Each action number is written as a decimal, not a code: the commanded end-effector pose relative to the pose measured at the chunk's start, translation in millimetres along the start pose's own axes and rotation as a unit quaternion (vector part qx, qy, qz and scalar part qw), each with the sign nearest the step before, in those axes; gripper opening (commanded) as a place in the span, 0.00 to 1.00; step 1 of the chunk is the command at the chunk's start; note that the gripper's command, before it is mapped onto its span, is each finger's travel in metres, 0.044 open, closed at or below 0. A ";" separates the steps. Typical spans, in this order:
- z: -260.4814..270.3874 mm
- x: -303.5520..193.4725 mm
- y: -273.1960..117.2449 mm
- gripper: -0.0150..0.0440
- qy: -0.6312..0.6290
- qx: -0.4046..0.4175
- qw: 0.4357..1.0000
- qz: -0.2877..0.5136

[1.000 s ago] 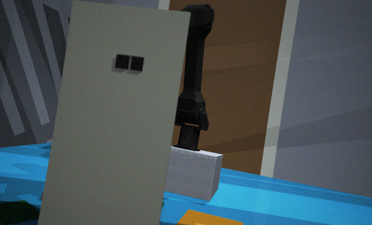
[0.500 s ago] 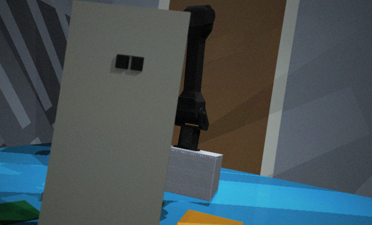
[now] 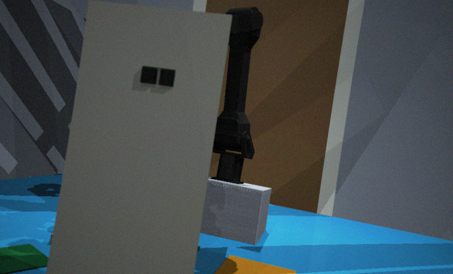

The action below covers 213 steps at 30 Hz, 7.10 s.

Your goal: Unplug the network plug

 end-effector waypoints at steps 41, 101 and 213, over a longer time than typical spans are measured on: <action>-2.6 -6.0 -29.9 0.25 0.001 -0.003 1.000 0.000; -7.7 -71.0 -20.8 0.25 0.068 -0.156 0.985 -0.001; -162.6 -148.6 -52.4 0.25 -0.025 -0.466 0.884 -0.024</action>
Point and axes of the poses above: the point midway between the two fingers, 35 mm back from their tips, its own y axis out along the fingers, its own z axis across the jaws, x = y × z, the point moved 9 cm from there along -y, back along the fingers, and after that the axes turned 11 degrees about y, right-handed, at the moved point
